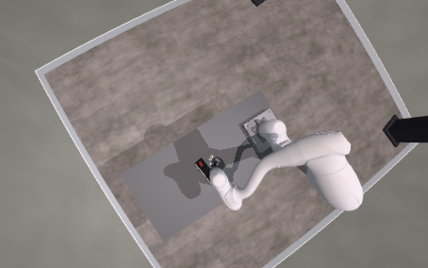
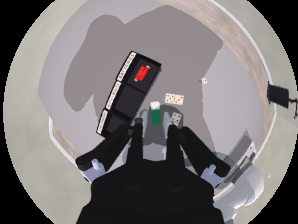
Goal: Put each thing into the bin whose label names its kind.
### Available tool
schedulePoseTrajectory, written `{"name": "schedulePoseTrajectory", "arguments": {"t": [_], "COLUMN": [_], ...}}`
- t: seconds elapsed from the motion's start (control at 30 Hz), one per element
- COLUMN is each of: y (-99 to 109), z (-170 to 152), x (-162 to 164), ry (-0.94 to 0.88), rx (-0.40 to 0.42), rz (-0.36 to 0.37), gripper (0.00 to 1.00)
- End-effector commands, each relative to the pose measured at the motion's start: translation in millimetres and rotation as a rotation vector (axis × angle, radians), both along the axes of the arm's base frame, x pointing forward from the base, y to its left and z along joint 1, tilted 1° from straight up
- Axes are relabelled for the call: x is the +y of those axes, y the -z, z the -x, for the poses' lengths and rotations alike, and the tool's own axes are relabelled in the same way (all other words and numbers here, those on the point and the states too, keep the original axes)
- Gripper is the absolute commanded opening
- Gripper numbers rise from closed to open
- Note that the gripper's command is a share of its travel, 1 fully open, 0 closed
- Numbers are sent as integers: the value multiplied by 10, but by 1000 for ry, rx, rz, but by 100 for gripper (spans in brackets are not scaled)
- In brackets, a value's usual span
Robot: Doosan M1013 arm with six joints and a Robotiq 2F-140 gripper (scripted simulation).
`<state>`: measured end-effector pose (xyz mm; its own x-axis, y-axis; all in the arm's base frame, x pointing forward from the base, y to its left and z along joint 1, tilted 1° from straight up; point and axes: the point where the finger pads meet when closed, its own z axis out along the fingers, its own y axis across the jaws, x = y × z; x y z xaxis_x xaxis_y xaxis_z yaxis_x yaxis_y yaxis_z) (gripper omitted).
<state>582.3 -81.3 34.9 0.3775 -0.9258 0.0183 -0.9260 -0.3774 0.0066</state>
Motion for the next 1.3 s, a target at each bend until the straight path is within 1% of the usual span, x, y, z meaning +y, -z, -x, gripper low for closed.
{"name": "schedulePoseTrajectory", "arguments": {"t": [0.0,1.27], "y": [-19,-20], "z": [95,53], "x": [119,71], "ry": [-131,-131], "rx": [-6,-6], "rz": [-9,-9], "gripper": [23,23]}}
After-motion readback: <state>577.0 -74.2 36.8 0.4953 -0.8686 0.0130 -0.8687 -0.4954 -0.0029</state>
